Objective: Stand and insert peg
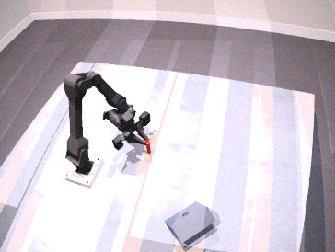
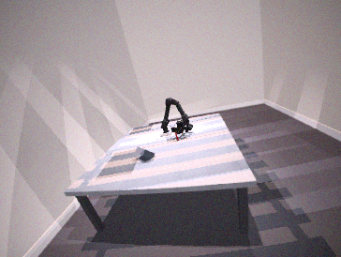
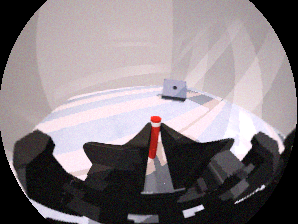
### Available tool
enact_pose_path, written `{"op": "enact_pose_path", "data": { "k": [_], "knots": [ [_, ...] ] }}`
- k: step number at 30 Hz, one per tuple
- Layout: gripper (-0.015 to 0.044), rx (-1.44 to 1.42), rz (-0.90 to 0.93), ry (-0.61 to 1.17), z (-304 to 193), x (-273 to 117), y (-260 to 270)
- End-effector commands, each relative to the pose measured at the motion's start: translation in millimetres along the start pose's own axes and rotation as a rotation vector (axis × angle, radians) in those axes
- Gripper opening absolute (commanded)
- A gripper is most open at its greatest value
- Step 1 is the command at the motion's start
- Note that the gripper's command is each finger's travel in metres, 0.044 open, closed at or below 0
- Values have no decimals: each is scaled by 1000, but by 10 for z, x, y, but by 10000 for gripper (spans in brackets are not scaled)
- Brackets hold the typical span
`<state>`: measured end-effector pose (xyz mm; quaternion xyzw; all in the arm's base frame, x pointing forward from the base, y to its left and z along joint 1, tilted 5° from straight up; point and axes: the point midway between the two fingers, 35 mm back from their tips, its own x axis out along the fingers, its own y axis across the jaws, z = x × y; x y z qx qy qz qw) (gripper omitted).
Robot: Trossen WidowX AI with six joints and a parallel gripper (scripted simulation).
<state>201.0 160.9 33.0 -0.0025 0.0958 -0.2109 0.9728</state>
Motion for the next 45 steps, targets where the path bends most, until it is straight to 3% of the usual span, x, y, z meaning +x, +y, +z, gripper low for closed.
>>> {"op": "enact_pose_path", "data": {
  "k": [1,45],
  "knots": [
    [50,0,0,1,-24,-10,1],
    [56,-3,9,-35,-24,-50,0]
  ]
}}
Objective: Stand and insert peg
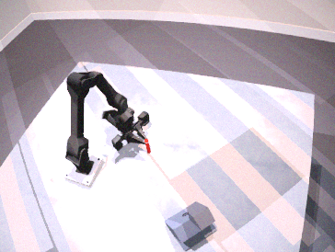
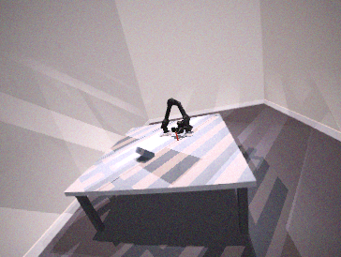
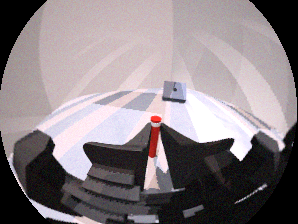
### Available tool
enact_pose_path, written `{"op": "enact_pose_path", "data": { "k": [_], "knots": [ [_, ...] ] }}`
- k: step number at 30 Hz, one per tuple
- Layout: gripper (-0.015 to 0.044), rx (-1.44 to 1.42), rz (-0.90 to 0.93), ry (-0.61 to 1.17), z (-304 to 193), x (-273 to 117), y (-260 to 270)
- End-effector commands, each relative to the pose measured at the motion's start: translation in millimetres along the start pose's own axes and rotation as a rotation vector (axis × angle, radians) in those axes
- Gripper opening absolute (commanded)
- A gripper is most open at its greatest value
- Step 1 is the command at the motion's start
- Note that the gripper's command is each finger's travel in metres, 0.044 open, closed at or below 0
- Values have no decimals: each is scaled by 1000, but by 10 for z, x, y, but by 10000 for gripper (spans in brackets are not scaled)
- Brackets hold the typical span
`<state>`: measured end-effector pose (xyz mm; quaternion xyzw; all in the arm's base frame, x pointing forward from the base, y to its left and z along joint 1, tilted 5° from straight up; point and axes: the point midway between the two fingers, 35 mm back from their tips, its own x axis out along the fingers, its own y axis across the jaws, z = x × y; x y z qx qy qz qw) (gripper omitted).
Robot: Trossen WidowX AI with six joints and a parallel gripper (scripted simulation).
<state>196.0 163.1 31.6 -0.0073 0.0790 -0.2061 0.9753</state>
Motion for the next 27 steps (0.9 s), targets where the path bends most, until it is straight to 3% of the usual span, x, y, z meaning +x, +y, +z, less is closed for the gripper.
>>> {"op": "enact_pose_path", "data": {
  "k": [1,3,27],
  "knots": [
    [82,0,0,0,0,0,0],
    [130,0,0,0,0,0,0],
    [130,0,0,0,0,0,0]
  ]
}}
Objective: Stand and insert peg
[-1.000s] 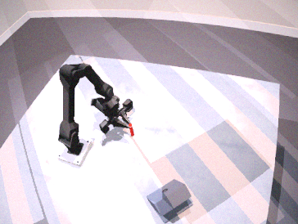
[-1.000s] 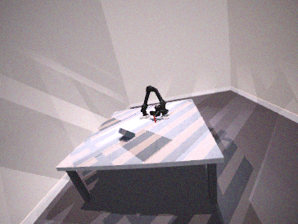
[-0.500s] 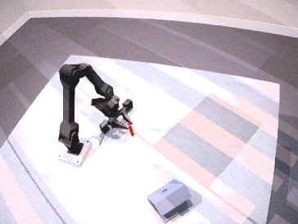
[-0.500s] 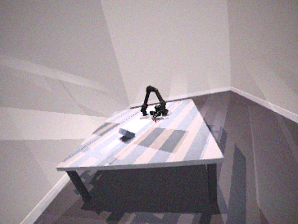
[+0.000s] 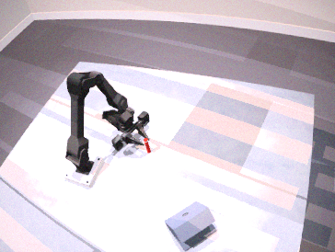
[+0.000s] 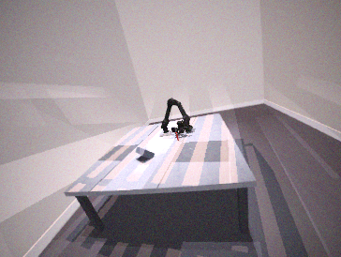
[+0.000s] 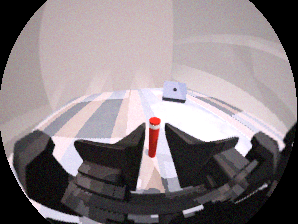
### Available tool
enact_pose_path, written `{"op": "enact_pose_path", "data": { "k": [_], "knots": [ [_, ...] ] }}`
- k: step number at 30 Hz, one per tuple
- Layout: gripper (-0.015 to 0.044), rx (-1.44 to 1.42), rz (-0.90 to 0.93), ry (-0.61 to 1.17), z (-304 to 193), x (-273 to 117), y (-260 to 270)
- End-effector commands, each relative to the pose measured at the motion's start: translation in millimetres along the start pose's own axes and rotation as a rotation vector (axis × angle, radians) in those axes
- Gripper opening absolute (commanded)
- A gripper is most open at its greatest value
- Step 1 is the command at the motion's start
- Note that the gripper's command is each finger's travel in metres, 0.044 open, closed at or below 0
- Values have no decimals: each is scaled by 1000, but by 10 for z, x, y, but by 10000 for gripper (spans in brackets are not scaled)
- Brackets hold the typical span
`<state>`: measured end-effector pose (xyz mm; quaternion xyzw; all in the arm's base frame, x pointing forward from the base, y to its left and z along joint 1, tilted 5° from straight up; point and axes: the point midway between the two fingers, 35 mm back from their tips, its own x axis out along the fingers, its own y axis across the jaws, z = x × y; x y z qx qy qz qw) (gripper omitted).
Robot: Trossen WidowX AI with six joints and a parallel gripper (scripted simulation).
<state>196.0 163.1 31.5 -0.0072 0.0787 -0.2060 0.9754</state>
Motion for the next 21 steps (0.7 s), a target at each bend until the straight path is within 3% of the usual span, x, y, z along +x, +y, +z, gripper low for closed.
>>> {"op": "enact_pose_path", "data": {
  "k": [1,15,21],
  "knots": [
    [130,0,0,0,0,0,0],
    [130,0,0,0,0,0,0],
    [288,0,0,0,0,0,0]
  ]
}}
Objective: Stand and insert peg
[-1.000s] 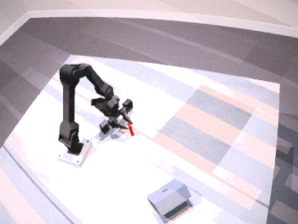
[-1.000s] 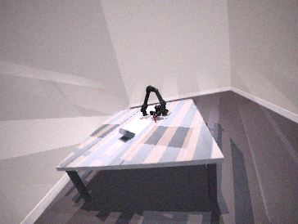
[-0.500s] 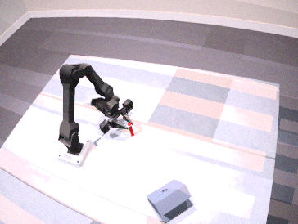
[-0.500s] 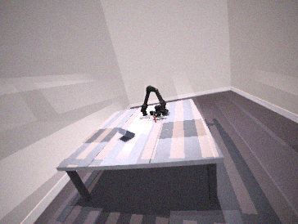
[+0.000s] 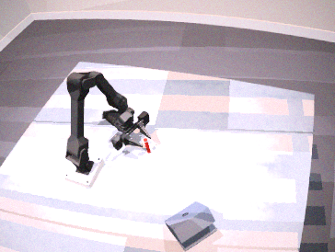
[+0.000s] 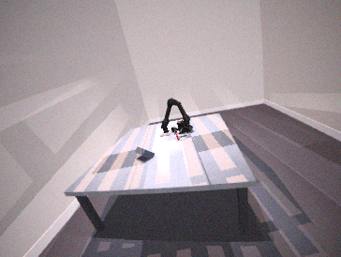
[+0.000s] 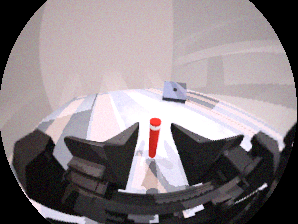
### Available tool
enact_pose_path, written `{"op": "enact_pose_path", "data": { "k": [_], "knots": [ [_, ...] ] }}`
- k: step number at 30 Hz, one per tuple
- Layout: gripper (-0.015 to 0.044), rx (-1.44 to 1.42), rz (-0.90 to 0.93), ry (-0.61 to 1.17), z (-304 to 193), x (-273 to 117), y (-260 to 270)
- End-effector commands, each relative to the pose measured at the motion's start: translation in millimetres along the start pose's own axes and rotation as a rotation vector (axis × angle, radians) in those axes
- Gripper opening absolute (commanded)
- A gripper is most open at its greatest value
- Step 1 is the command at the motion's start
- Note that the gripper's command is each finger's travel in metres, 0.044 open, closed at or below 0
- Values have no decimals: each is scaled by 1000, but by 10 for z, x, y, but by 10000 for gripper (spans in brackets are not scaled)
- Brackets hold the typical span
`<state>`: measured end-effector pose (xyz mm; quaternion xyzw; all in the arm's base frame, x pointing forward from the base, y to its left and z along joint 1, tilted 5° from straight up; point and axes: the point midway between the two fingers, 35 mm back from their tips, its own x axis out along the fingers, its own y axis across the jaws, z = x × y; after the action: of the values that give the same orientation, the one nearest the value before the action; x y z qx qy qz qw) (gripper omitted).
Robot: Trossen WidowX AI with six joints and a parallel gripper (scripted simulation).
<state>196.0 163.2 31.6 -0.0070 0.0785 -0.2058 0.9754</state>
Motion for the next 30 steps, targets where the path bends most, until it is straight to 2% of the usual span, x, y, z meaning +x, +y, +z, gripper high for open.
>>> {"op": "enact_pose_path", "data": {
  "k": [1,6,16,26,30],
  "knots": [
    [314,-1,-1,1,0,0,-1],
    [440,-1,-1,1,0,0,-1],
    [440,-10,1,2,107,-21,38],
    [440,-122,28,12,1505,-228,54],
    [440,-129,30,12,1593,-237,27]
  ]
}}
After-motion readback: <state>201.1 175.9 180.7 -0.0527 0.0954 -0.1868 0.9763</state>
